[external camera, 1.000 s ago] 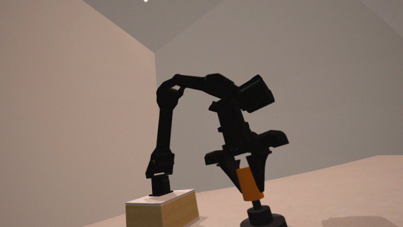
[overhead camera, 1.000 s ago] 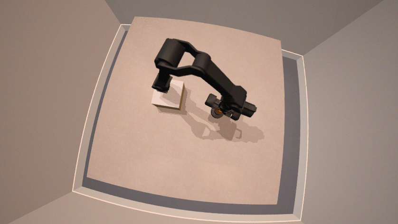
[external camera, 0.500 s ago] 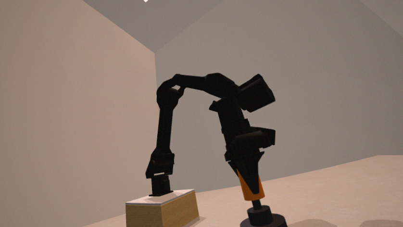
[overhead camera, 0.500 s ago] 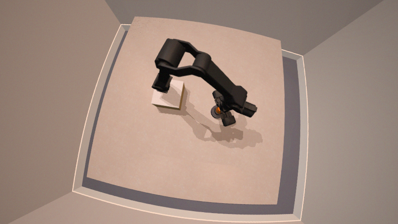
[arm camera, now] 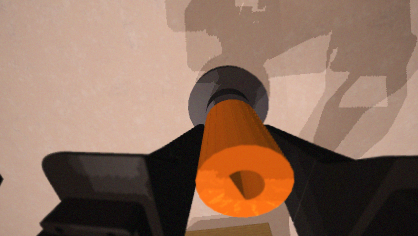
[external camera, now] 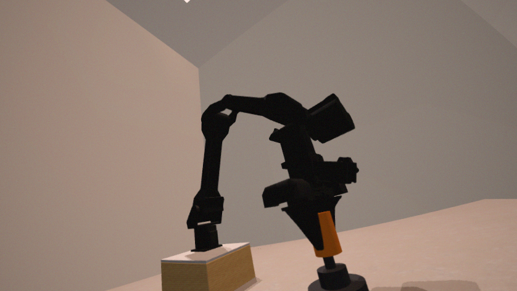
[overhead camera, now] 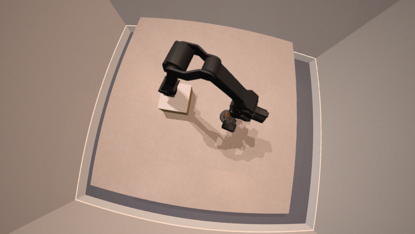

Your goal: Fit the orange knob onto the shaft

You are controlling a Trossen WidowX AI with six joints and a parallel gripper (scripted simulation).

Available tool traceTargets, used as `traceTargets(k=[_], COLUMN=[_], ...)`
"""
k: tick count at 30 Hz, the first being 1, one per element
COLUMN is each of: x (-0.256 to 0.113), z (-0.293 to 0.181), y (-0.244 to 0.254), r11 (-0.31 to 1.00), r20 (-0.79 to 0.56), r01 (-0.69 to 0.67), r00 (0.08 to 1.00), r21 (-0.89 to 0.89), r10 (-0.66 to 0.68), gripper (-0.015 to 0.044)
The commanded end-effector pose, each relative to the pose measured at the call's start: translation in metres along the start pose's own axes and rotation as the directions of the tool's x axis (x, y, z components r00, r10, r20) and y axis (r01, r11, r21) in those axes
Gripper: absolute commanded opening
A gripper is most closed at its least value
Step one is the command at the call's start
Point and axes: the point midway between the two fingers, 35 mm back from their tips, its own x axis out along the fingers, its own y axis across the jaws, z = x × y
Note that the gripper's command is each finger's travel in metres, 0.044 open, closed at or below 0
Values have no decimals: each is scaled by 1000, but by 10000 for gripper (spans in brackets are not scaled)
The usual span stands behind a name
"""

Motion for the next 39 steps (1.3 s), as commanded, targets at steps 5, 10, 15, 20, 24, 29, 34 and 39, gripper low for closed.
traceTargets(k=[5,10,15,20,24,29,34,39], x=[-1,0,1,-1,3,6,11,14], z=[3,1,-1,-4,-5,-5,-5,-4], y=[-1,-1,-1,0,0,0,0,0], r11=[996,996,996,996,996,996,997,997], r20=[6,6,5,5,5,5,5,5], r01=[1,1,1,1,1,1,2,2], r00=[1000,1000,1000,1000,1000,1000,1000,1000], r21=[89,89,89,89,89,88,83,83], r10=[-2,-2,-2,-2,-2,-2,-2,-2], gripper=[0,0,0,0,0,0,0,0])
